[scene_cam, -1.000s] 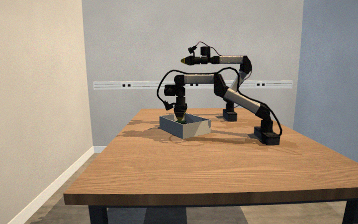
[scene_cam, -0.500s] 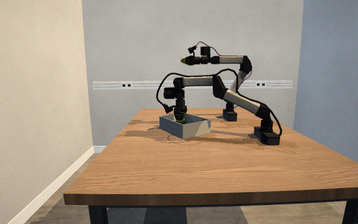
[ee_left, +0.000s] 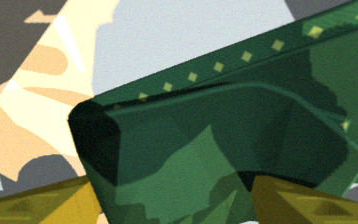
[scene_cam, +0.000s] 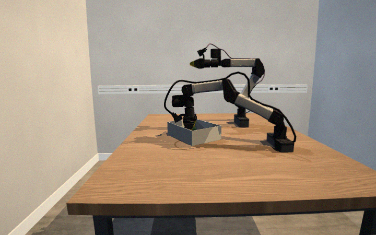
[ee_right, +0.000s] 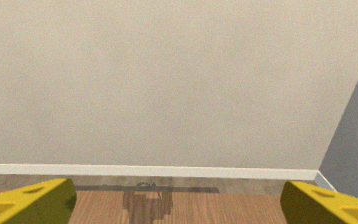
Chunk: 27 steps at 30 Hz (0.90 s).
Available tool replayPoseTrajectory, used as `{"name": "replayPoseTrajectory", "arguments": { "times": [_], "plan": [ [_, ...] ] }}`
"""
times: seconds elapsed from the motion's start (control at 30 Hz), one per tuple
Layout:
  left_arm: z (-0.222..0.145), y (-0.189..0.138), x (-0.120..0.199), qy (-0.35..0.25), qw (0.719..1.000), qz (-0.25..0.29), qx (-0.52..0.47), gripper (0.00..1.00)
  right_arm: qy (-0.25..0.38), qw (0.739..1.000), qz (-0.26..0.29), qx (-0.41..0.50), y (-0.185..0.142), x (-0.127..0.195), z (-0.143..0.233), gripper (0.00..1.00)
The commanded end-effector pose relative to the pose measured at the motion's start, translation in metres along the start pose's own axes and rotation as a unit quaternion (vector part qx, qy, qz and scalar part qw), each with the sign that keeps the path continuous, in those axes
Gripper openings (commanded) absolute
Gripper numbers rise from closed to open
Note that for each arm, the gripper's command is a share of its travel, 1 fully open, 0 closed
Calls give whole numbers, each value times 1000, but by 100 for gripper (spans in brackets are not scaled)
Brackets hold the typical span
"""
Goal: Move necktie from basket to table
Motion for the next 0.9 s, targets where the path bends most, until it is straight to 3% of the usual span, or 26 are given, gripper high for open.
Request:
{"name": "replayPoseTrajectory", "arguments": {
  "times": [0.0,0.87],
  "plan": [
    [0,4,-4,-5,1000,-18,4,76,-1,1000,-4,0,1,0,0,100],
    [0,3,-7,-6,1000,-16,4,76,-1,1000,-3,0,1,0,0,100]
  ]
}}
Point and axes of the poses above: on each arm, the point where the finger pads meet when closed, its own x axis back along the fingers, its own z axis across the jaws, y = z × x, the point moved 10 cm from there along x, back along the fingers, and after that the axes turned 12 degrees about x, right-handed, at the moved point
